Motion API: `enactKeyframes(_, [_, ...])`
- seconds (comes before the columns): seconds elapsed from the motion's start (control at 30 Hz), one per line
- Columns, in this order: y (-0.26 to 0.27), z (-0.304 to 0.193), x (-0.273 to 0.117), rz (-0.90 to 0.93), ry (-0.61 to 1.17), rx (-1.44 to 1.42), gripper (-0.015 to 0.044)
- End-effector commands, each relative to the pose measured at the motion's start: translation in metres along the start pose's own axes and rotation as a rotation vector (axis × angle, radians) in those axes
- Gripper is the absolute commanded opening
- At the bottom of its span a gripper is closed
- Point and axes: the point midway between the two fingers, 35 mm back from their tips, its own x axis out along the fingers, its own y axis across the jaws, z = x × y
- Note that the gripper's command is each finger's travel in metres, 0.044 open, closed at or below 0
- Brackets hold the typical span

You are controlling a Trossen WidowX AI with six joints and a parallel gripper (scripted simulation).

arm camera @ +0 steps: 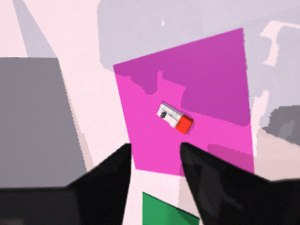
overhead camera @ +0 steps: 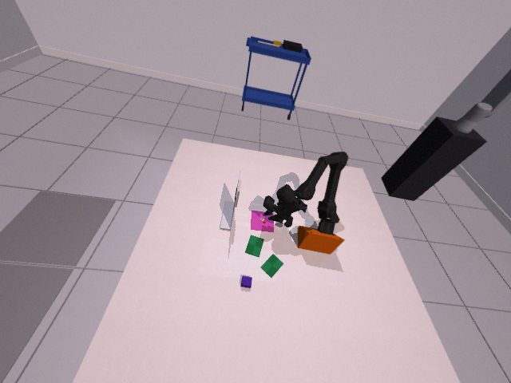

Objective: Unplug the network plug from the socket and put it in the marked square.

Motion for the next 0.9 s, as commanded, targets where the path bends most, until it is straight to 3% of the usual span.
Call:
enactKeyframes(0.0, [0.004,0.0,-0.004,0.002,-0.002,0.01,0.0156])
enactKeyframes(0.87, [0.02,-0.002,-0.027,-0.003,0.001,0.011,0.0156])
